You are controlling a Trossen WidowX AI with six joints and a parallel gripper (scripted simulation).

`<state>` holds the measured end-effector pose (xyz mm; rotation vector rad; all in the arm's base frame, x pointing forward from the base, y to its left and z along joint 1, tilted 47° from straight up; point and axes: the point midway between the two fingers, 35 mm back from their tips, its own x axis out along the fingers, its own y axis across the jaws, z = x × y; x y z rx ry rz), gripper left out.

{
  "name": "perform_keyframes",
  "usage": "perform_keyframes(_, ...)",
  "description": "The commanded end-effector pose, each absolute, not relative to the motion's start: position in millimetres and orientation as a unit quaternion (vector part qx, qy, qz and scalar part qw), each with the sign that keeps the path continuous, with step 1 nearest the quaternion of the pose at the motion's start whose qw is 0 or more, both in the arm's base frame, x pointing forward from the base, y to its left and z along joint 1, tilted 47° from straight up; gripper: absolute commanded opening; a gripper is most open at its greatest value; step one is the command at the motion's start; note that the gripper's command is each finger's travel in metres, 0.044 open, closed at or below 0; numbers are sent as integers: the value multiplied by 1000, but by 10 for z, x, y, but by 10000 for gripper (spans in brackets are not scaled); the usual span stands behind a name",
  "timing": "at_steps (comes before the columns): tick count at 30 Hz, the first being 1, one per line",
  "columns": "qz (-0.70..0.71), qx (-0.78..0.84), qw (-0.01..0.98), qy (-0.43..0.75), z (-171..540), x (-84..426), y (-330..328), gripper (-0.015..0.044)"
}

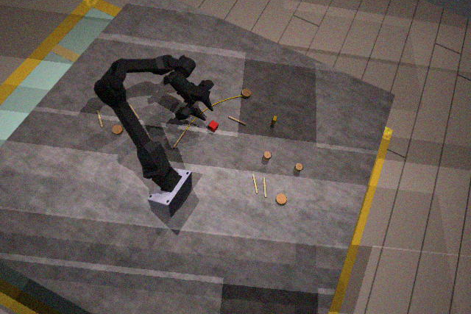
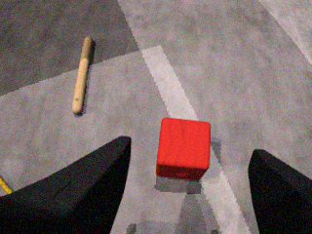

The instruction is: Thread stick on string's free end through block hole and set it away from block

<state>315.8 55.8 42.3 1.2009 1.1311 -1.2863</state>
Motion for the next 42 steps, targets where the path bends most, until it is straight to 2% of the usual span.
perform_keyframes(1,-532,494,503,469,446,3151,548,237)
perform_keyframes(8,-532,494,503,469,446,3151,548,237)
perform_keyframes(11,-498,468,520,512,402,3144,540,316)
perform_keyframes(16,-353,372,574,638,291,3118,505,440)
perform_keyframes(25,-26,204,637,743,141,3087,447,440)
perform_keyframes(42,302,55,673,673,49,3081,378,440)
